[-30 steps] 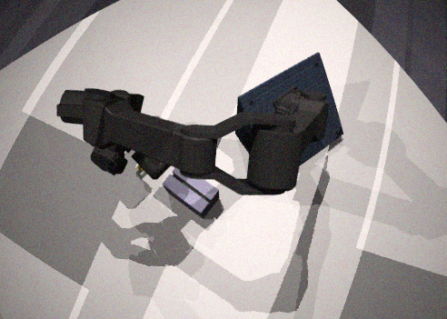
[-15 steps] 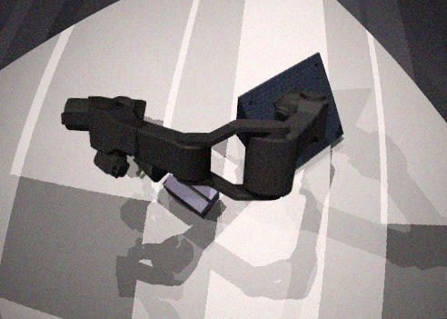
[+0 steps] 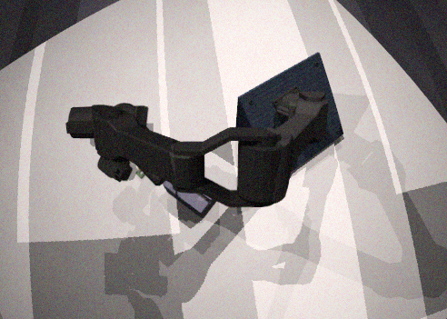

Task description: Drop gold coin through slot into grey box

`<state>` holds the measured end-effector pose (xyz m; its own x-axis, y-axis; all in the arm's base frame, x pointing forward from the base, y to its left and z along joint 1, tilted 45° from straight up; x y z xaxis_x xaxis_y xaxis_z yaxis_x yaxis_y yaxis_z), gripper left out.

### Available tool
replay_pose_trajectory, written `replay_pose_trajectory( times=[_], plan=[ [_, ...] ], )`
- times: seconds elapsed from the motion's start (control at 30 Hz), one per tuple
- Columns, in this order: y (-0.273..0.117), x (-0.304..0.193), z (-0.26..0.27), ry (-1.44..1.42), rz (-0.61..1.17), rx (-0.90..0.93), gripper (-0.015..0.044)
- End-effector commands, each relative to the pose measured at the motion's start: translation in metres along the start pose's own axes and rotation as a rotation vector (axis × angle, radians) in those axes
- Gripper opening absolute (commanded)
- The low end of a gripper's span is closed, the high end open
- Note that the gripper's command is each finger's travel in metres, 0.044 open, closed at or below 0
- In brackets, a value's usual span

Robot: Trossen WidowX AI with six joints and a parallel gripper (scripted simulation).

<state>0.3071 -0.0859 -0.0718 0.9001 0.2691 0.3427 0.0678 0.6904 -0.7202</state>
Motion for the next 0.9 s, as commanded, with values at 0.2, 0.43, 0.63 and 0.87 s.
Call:
replay_pose_trajectory(
  times=[0.2,0.43,0.63,0.87],
  plan=[
    [0.018,-0.002,0.003,0.01,-0.001,0.01,0.0161],
    [0.029,-0.003,0.003,0.009,-0.002,0.011,0.0161],
    [0.038,-0.003,0.004,0.009,-0.003,0.013,0.0161],
    [0.039,-0.003,0.004,0.009,-0.003,0.013,0.0029]
  ],
)
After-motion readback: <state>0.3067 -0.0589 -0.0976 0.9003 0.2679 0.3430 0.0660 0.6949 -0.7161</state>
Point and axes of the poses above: the point midway between the two fingers, 35 mm back from their tips, its own y axis out along the fingers, its own z axis across the jaws, x = y × z, the point moved 3 cm from there along -y, back along the fingers, and after that the axes turned 14 degrees about -y, right-handed, at the moved point
